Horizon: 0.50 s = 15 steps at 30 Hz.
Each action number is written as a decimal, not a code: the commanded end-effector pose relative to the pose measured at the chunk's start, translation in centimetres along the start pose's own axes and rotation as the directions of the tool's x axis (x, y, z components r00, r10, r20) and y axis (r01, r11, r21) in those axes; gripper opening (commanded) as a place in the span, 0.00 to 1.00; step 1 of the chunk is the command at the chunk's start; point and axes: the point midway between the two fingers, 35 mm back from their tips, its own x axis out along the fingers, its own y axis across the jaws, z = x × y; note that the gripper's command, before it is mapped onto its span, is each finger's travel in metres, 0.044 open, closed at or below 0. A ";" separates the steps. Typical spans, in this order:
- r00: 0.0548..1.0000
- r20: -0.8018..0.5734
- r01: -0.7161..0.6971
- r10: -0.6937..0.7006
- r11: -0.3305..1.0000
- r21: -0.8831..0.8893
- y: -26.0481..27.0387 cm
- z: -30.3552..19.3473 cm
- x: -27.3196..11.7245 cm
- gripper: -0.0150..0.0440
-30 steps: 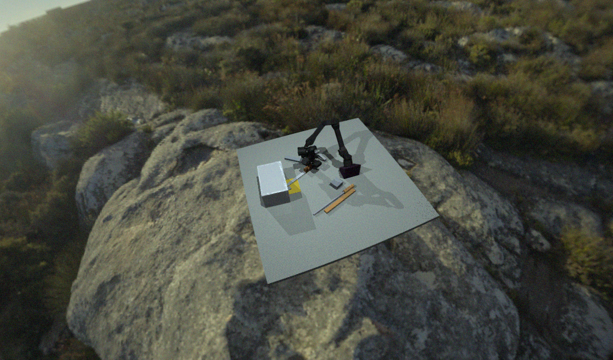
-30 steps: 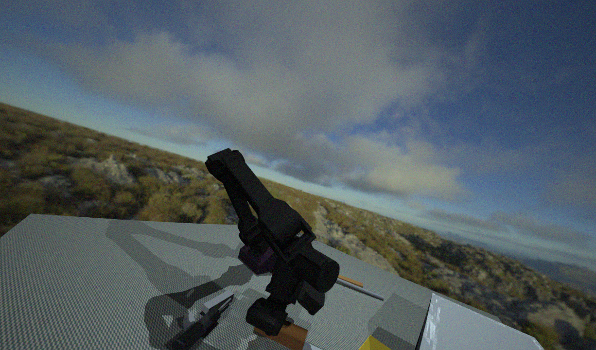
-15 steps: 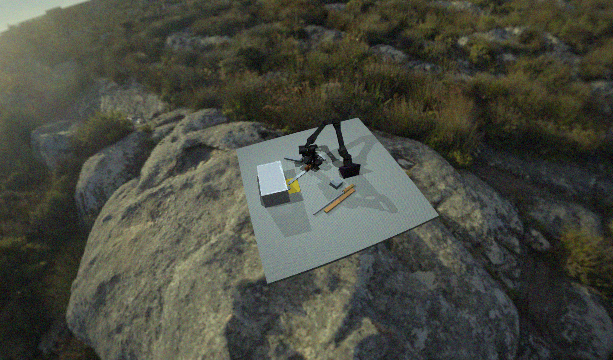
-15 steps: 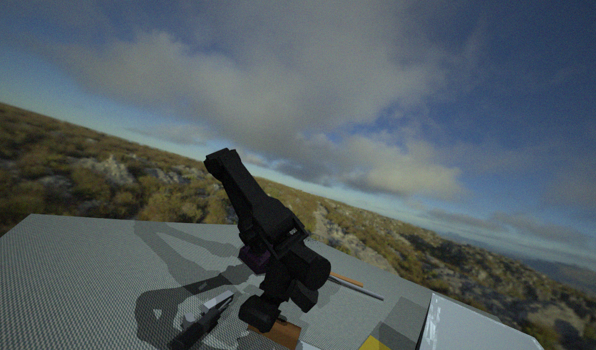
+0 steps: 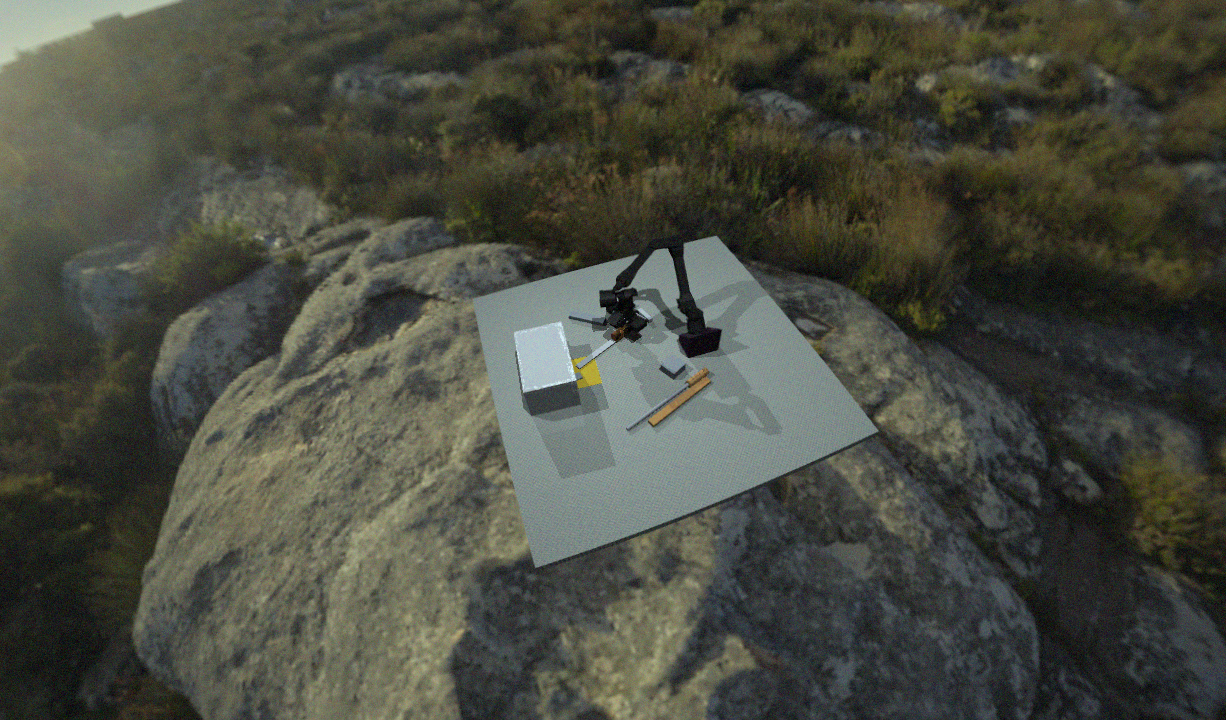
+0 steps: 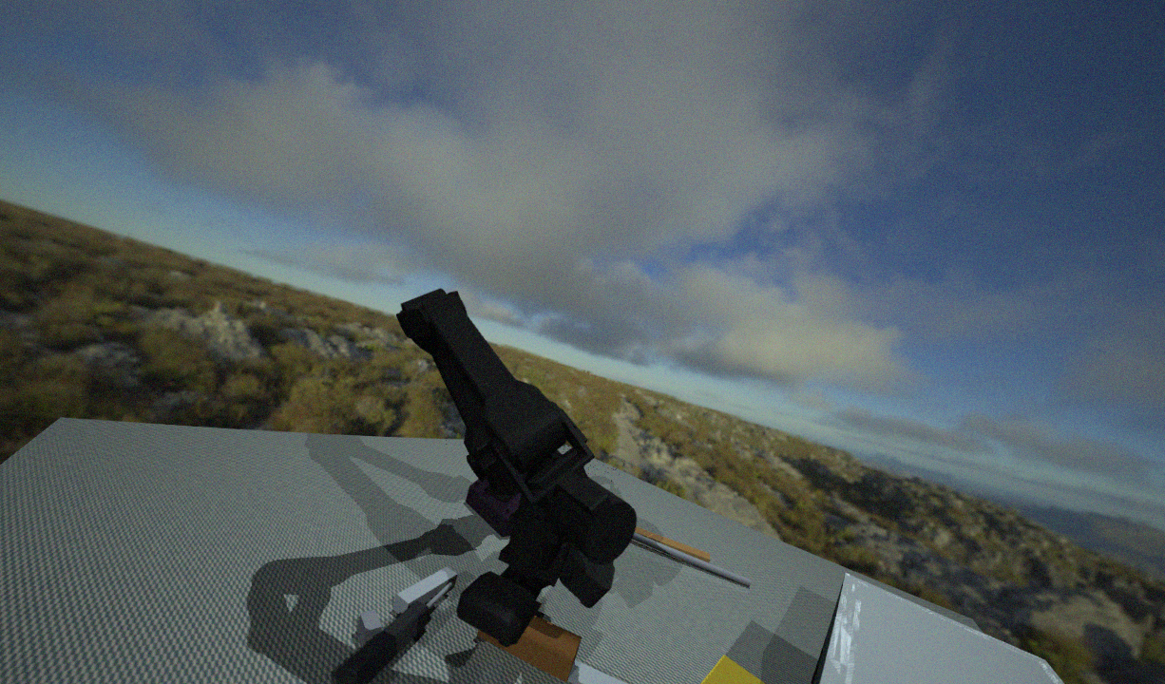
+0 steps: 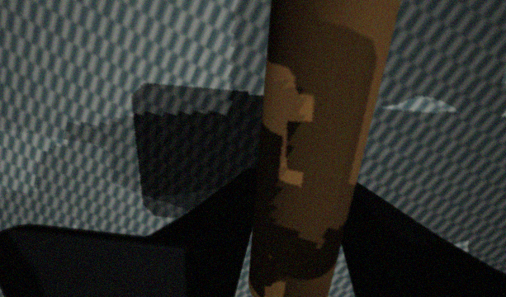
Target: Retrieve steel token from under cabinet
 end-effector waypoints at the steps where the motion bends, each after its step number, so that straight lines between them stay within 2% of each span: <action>1: 1.000 0.000 0.001 -0.001 1.000 -0.005 0.0 -0.6 -0.1 0.25; 15: 1.000 -0.002 0.001 -0.001 1.000 -0.005 0.0 -1.9 -0.2 0.25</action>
